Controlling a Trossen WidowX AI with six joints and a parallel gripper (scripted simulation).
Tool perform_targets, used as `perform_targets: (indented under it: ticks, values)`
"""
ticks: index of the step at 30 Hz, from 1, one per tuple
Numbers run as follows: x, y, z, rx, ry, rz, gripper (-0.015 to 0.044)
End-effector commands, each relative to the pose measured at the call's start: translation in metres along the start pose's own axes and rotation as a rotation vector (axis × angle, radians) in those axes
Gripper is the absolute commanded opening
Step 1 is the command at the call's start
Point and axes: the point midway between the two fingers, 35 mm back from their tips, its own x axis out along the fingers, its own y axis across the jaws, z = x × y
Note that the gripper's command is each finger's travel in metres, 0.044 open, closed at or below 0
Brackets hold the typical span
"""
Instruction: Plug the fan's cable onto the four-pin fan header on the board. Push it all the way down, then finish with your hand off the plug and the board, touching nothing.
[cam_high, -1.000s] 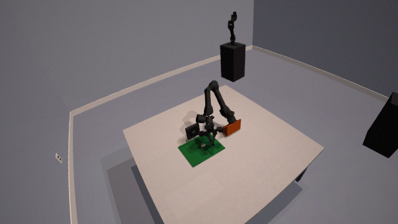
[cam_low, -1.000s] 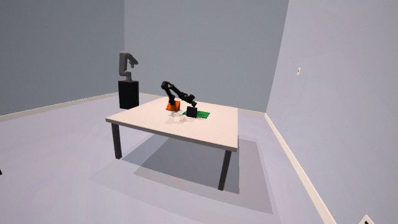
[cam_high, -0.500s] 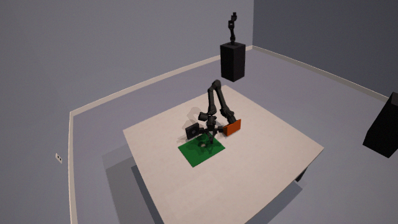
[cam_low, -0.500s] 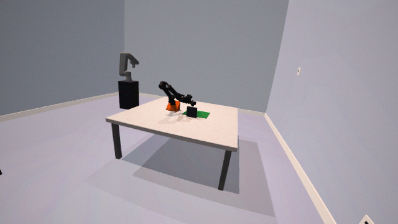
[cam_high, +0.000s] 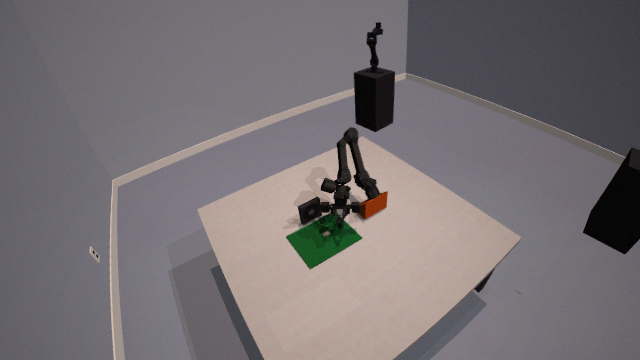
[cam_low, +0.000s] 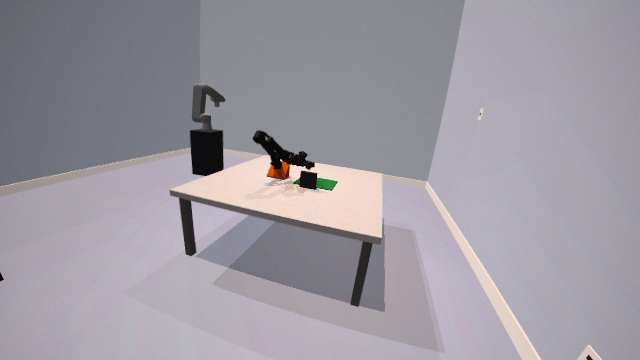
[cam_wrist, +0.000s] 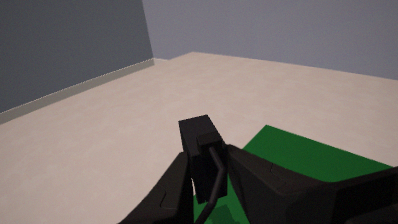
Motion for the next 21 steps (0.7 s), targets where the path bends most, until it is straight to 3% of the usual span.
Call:
perform_targets:
  ticks: [1, 21]
  values:
    - [0.0, -0.0017, 0.0018, 0.004, 0.002, -0.003, 0.0]
    - [-0.0013, -0.001, 0.0032, -0.002, -0.001, -0.001, 0.0]
